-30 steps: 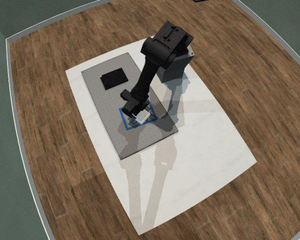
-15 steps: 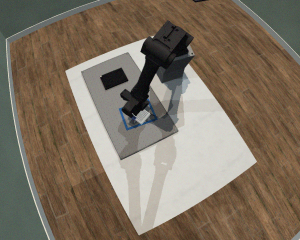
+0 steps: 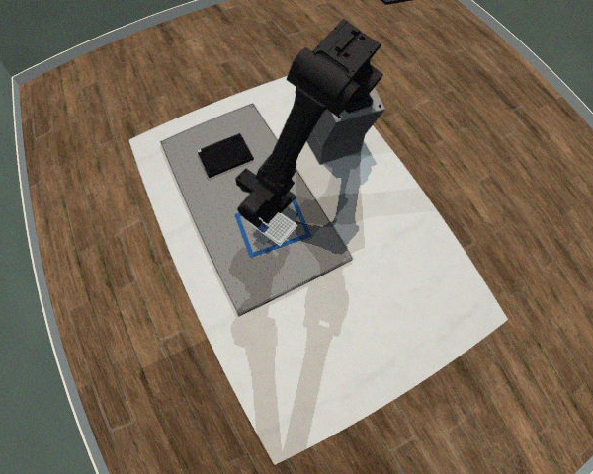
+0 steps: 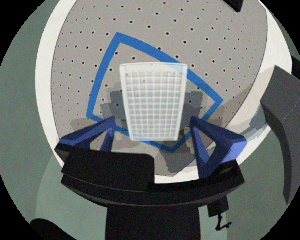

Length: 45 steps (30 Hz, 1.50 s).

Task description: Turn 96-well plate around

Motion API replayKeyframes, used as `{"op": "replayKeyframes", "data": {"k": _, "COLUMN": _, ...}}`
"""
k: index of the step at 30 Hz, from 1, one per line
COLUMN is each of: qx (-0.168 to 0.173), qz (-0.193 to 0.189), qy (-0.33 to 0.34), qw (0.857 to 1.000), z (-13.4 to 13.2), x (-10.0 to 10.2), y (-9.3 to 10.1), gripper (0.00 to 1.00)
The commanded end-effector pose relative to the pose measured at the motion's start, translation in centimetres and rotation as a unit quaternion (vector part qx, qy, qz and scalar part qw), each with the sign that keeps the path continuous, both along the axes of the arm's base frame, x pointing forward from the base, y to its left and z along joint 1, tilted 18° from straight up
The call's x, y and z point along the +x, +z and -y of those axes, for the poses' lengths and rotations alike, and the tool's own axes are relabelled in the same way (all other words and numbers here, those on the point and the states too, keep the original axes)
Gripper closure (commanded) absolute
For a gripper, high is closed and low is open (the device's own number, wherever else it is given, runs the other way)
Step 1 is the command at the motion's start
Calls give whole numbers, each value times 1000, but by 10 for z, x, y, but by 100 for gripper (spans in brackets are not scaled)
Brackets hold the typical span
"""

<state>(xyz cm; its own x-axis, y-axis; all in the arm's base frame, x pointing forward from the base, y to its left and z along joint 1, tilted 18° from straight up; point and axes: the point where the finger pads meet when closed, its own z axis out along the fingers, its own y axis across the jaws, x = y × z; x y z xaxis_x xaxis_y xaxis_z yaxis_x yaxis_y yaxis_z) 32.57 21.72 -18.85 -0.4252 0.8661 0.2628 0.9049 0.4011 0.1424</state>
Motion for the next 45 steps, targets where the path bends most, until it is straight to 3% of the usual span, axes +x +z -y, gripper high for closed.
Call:
{"op": "replayKeyframes", "data": {"k": 1, "qx": 4, "qz": 8, "qy": -2, "qw": 1000, "z": 6, "x": 6, "y": 18, "gripper": 0}}
{"op": "replayKeyframes", "data": {"k": 16, "qx": 4, "qz": 8, "qy": -1, "qw": 1000, "z": 16, "x": 4, "y": 50, "gripper": 0}}
{"op": "replayKeyframes", "data": {"k": 21, "qx": 5, "qz": 10, "qy": 4, "qw": 1000, "z": 9, "x": 4, "y": 51, "gripper": 0}}
{"op": "replayKeyframes", "data": {"k": 22, "qx": -2, "qz": -4, "qy": 4, "qw": 1000, "z": 13, "x": -4, "y": 38, "gripper": 0}}
{"op": "replayKeyframes", "data": {"k": 25, "qx": 4, "qz": 9, "qy": 0, "qw": 1000, "z": 10, "x": 6, "y": 46, "gripper": 0}}
{"op": "replayKeyframes", "data": {"k": 33, "qx": 4, "qz": 9, "qy": 0, "qw": 1000, "z": 10, "x": 6, "y": 46, "gripper": 0}}
{"op": "replayKeyframes", "data": {"k": 39, "qx": 2, "qz": 29, "qy": 70, "qw": 997, "z": 10, "x": 3, "y": 48, "gripper": 0}}
{"op": "replayKeyframes", "data": {"k": 45, "qx": 0, "qz": 59, "qy": 165, "qw": 985, "z": 9, "x": 3, "y": 48, "gripper": 0}}
